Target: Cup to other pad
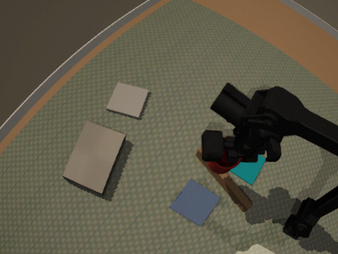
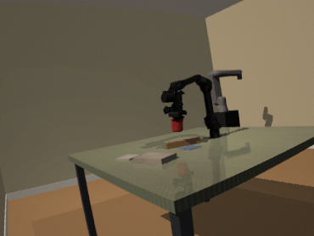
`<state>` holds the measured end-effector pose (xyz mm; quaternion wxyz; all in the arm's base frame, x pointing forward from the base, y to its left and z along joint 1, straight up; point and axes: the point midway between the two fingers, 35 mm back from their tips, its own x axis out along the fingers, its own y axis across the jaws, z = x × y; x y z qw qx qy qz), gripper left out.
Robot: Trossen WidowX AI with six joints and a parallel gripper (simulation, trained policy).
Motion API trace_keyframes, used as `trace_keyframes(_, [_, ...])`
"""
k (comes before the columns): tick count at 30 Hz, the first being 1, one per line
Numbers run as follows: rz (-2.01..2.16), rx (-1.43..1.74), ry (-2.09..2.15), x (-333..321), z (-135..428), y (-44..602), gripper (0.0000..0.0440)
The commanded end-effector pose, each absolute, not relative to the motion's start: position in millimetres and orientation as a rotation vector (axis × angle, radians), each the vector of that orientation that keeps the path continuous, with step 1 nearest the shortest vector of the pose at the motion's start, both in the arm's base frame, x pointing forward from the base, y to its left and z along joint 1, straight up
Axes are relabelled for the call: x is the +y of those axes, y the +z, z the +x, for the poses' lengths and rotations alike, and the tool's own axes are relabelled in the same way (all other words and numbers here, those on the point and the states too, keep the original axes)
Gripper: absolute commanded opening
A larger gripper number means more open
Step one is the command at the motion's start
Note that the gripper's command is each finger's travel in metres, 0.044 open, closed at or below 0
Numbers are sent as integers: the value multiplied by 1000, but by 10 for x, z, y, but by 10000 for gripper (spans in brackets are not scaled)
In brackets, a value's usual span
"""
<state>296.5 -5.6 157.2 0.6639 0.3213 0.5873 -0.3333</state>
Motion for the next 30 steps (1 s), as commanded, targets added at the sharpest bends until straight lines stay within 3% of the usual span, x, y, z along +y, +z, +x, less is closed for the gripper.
trace_keyframes(1, [744,1289,-762,-169,2962,1615,0])
trace_keyframes(30, [860,1164,-889,-831,2784,1307,0])
